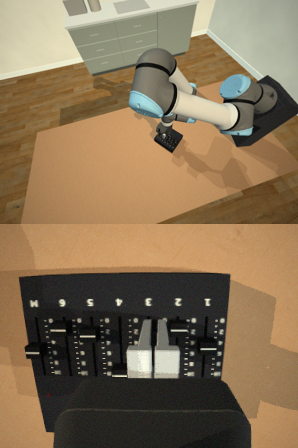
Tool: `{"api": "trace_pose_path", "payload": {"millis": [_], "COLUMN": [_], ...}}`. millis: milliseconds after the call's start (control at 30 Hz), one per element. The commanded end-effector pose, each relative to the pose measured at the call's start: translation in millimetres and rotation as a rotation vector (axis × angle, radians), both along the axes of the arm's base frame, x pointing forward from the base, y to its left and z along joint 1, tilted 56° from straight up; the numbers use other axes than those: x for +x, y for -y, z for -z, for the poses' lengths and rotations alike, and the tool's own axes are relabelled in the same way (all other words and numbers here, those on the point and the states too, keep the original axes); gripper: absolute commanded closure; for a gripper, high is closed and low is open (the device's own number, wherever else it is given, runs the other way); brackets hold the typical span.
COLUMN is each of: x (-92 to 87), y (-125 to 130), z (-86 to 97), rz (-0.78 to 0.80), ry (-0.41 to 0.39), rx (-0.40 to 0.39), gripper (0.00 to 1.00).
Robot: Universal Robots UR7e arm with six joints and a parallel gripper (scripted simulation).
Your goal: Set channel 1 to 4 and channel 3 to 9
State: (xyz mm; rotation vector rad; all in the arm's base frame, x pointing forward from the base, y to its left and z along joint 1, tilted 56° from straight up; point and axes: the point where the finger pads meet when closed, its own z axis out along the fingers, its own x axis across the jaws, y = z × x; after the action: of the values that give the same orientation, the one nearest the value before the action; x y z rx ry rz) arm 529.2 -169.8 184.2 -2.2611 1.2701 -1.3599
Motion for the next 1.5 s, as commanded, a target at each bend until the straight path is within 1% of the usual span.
{"api": "trace_pose_path", "payload": {"millis": [0,1467], "x": [-3.1,-8.0], "y": [1.2,6.4], "z": [3.8,8.7], "rz": [0.001,0.001], "ry": [-0.003,-0.003], "rx": [0.003,0.003], "gripper": [1.00,1.00]}}
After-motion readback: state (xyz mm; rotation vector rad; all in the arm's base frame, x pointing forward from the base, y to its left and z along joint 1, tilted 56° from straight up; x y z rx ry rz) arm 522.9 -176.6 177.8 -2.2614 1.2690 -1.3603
